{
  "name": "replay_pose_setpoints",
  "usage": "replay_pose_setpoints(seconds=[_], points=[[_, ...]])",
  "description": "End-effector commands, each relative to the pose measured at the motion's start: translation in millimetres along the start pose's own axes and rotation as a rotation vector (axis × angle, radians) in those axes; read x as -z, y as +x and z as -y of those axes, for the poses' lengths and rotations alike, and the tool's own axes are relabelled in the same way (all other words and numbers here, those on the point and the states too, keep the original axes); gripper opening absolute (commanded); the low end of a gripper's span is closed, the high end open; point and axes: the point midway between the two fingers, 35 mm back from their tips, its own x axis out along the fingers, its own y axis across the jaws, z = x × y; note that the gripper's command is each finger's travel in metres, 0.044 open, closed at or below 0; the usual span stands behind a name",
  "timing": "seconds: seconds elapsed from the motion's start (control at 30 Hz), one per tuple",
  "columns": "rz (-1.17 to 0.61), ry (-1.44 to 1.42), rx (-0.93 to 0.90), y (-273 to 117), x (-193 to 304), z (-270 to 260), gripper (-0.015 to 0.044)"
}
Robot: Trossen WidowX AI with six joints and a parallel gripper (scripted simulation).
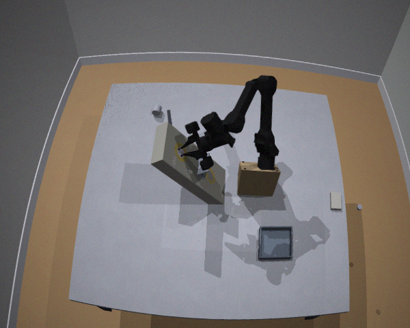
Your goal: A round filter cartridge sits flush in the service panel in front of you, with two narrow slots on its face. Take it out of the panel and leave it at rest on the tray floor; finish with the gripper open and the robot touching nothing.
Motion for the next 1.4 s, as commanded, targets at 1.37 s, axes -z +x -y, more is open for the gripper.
replay_pose_setpoints(seconds=[1.37], points=[[-0.002, -0.006, 0.003, 11.2, 0.4, 1.5, 0.011]])
